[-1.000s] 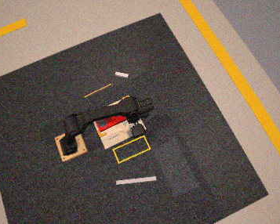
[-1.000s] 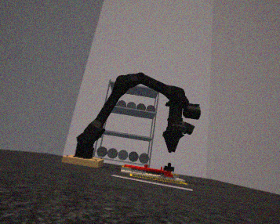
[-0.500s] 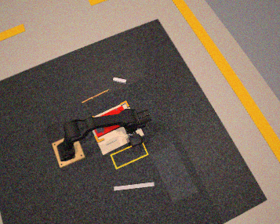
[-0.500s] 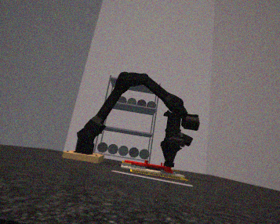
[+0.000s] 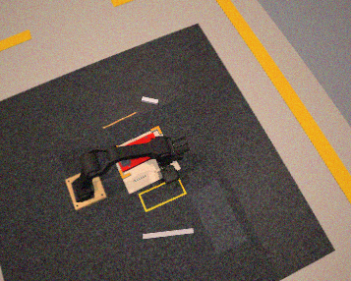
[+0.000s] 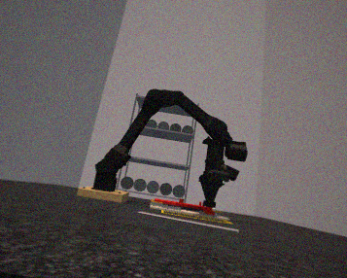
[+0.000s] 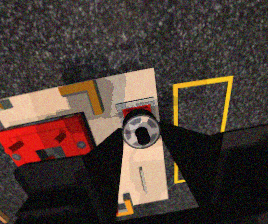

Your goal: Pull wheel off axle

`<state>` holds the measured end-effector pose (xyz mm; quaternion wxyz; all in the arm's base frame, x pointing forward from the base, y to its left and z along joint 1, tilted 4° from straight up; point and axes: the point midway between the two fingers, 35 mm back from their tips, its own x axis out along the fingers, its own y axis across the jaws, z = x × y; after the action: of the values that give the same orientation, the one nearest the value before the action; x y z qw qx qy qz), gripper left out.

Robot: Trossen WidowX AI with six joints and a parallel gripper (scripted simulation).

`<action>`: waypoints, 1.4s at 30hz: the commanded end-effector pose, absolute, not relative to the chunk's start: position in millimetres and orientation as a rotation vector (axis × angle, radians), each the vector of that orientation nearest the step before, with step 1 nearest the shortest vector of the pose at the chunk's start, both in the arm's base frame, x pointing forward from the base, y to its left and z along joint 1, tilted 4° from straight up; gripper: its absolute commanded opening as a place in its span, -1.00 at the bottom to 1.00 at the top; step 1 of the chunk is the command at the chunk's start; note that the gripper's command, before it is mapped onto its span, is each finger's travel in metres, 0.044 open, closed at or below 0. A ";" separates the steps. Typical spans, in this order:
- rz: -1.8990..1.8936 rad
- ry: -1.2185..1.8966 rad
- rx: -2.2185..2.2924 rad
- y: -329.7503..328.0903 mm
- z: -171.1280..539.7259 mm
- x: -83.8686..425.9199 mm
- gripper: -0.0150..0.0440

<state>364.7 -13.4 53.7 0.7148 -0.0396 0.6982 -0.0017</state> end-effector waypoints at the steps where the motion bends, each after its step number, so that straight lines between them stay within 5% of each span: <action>1: -0.002 1.547 -0.087 -13.0 54.7 364.5 -0.30; 4: -0.003 1.547 -0.087 -13.0 55.6 364.5 -0.49; 42: -0.004 1.546 -0.089 -12.3 68.0 364.8 -0.49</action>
<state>365.1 -13.2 60.3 0.7122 -0.0398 0.7008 -0.0013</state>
